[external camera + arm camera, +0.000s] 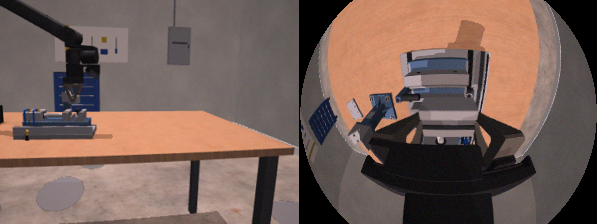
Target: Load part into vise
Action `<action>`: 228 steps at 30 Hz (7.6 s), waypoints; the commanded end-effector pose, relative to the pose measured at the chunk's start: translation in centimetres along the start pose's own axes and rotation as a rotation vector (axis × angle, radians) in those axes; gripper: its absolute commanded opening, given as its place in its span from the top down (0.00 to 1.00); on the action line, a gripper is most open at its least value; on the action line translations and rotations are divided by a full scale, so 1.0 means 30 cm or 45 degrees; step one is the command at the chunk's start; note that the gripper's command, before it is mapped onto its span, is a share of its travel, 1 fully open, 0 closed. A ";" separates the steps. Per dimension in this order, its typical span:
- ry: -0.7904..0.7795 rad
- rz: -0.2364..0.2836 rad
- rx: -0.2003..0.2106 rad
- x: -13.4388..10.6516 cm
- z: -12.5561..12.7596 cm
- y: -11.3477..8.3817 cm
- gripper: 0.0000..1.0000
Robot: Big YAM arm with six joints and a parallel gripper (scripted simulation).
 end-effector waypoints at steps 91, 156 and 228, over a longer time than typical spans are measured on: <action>0.006 -0.036 -0.014 0.017 -0.036 -0.017 1.00; 0.004 -0.042 -0.016 0.011 -0.035 -0.019 1.00; 0.003 -0.008 -0.006 -0.004 -0.031 0.079 1.00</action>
Point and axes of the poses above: the point where the finger pads meet when closed, its own y axis out along the fingers, its own z axis across the jaws, x = y × z, the point moved 4 cm from there along -y, back along the fingers, and after that the axes turned 2 degrees about -y, right-handed, at the moved point
